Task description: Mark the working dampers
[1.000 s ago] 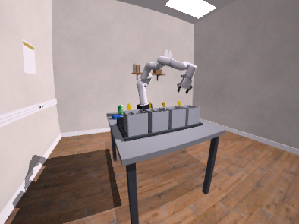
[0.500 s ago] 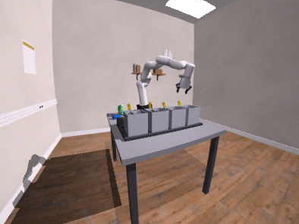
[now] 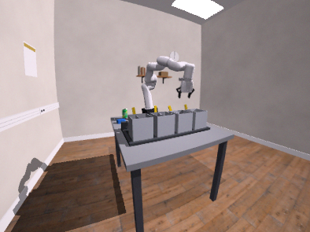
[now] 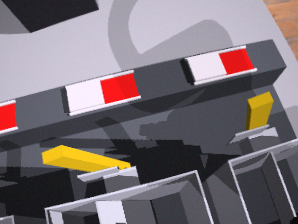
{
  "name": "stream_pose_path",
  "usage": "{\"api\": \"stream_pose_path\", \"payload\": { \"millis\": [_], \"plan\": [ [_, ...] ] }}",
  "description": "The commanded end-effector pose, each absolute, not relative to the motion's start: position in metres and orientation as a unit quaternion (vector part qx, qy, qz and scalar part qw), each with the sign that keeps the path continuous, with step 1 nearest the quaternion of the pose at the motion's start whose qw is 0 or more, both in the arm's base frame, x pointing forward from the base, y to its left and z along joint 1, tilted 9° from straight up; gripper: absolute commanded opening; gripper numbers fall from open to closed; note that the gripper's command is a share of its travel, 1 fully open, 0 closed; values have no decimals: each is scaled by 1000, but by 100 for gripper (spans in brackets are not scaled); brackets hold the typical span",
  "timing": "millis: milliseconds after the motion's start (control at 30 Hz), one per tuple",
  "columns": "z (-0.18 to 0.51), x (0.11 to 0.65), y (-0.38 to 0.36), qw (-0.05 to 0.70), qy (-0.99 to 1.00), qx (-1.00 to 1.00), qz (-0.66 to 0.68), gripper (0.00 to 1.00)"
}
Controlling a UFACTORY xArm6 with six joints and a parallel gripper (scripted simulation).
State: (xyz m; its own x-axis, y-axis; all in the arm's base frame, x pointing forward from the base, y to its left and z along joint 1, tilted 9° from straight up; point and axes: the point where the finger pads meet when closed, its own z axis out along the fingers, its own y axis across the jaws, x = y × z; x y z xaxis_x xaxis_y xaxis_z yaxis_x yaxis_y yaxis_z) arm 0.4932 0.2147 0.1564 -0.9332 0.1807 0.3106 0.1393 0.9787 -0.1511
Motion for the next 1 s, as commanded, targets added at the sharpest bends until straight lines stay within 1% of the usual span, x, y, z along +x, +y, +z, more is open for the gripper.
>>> {"api": "stream_pose_path", "payload": {
  "millis": [0,200,267,300,767,833,867,967],
  "plan": [
    [162,516,180,142,-986,-69,47,100],
    [166,534,138,121,-990,-55,38,100],
    [166,534,138,121,-990,-55,38,100],
    [168,542,116,110,-992,-48,35,100],
    [180,566,16,63,-997,-14,32,100],
    [180,566,16,63,-997,-14,32,100],
    [183,569,-6,53,-998,-6,34,100],
    [185,571,-24,45,-998,0,36,100]
  ]
}}
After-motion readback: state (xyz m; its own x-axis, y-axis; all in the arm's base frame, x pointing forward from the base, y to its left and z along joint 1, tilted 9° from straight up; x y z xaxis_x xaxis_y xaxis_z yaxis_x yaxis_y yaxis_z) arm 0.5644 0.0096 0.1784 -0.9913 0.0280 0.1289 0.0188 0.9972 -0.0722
